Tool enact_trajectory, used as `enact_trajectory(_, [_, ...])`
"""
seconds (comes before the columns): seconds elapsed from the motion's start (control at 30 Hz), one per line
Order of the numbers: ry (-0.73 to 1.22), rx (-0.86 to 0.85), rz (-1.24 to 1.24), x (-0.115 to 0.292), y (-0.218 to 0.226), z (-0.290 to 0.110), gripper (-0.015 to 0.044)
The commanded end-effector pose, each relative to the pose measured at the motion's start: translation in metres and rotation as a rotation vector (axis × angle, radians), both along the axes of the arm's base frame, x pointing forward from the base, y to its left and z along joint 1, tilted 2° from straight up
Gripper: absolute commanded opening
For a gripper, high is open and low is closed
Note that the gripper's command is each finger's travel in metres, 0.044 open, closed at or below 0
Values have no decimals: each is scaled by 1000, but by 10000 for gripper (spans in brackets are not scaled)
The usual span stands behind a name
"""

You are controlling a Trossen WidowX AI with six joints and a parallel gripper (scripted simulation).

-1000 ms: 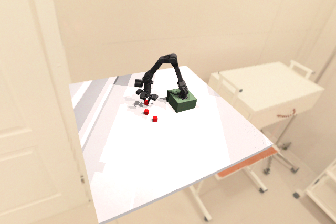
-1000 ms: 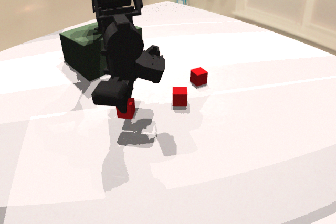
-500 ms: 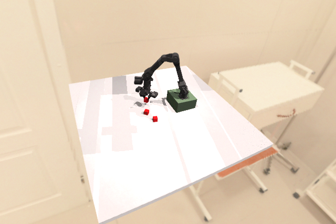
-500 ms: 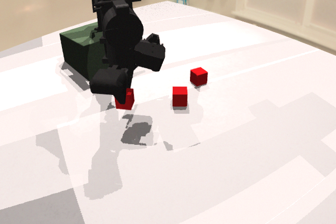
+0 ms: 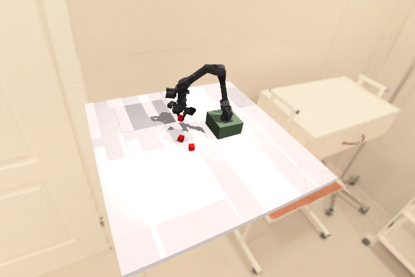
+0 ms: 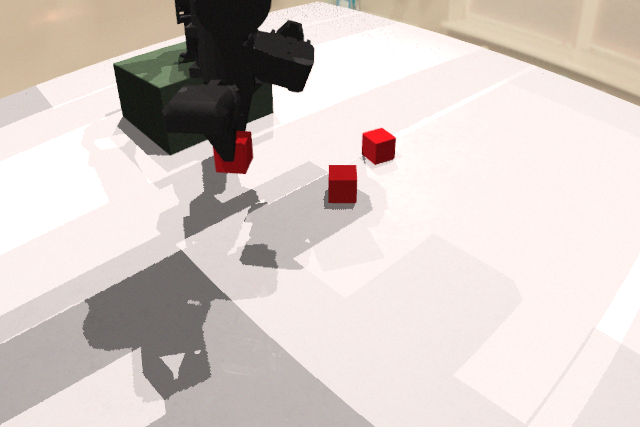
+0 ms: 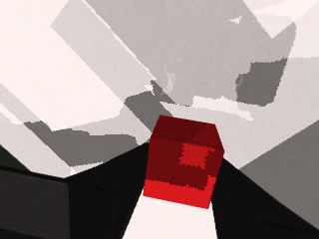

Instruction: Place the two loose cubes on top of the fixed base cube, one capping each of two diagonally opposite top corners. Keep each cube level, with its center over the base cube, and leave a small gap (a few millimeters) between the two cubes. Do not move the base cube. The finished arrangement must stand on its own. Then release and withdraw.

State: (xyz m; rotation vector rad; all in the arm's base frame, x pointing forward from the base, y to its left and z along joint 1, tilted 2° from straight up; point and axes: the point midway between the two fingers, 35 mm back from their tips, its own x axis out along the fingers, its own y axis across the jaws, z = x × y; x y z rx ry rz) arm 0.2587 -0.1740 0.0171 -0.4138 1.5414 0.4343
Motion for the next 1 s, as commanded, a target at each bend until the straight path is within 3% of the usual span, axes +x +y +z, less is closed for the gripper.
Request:
enact_trajectory(0.0, [-4, -5, 5, 0, 0, 15, 105])
enact_trajectory(0.33, [-3, -5, -12, -1, 3, 36, 105])
enact_trajectory(0.97, [-3, -7, -485, 27, 52, 23, 105])
